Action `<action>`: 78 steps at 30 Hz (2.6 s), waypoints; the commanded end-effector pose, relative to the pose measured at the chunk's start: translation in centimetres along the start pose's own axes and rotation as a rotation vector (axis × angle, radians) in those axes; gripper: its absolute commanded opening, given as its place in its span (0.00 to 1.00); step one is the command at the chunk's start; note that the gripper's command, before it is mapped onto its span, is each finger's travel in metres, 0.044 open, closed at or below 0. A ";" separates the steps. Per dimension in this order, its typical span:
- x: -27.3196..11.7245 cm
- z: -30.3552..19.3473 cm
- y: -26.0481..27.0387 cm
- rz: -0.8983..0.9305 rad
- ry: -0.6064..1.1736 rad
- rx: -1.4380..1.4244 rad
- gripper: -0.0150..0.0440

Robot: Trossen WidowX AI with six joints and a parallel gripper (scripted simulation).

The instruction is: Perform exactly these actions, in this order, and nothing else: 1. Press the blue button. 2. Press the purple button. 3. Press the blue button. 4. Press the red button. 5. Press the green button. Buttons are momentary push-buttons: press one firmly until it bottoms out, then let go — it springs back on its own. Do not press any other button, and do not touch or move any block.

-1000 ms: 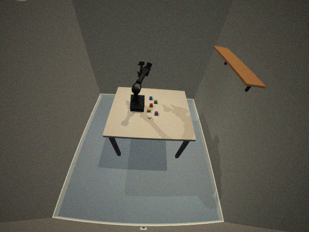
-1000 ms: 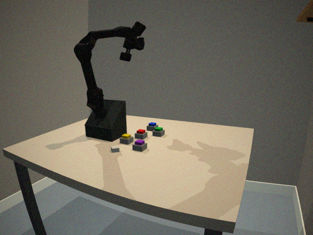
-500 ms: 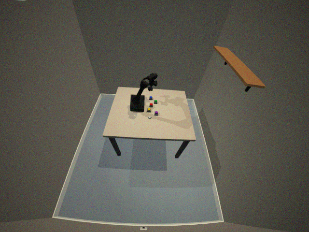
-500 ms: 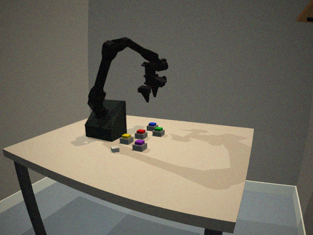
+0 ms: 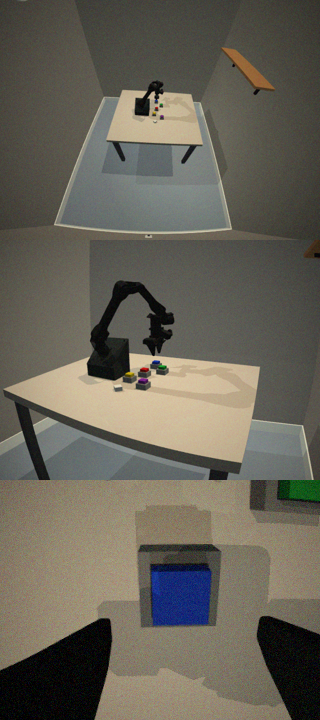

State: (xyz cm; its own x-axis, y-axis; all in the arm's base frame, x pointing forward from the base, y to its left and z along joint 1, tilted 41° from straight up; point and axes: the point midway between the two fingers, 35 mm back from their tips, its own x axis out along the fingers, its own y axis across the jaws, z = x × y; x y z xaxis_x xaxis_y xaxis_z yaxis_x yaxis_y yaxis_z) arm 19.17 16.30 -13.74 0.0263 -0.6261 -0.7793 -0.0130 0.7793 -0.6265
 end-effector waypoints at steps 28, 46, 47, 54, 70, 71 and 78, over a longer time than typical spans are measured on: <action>3.3 -0.2 -0.2 -0.014 -0.003 -0.012 0.29; 4.7 -0.3 -0.2 -0.014 -0.003 -0.012 0.29; 4.7 -0.3 -0.2 -0.014 -0.003 -0.012 0.29; 4.7 -0.3 -0.2 -0.014 -0.003 -0.012 0.29; -4.6 -0.3 0.0 -0.012 -0.002 -0.013 0.29; -4.9 -0.3 0.0 -0.012 -0.002 -0.013 0.29; -5.9 2.8 -3.5 0.013 -0.002 -0.022 0.29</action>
State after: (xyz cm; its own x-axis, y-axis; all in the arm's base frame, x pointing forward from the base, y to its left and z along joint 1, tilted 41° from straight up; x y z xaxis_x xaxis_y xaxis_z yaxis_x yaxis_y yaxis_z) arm 19.46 19.00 -9.29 0.0307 -0.6259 -0.7793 -0.0464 0.7779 -0.6266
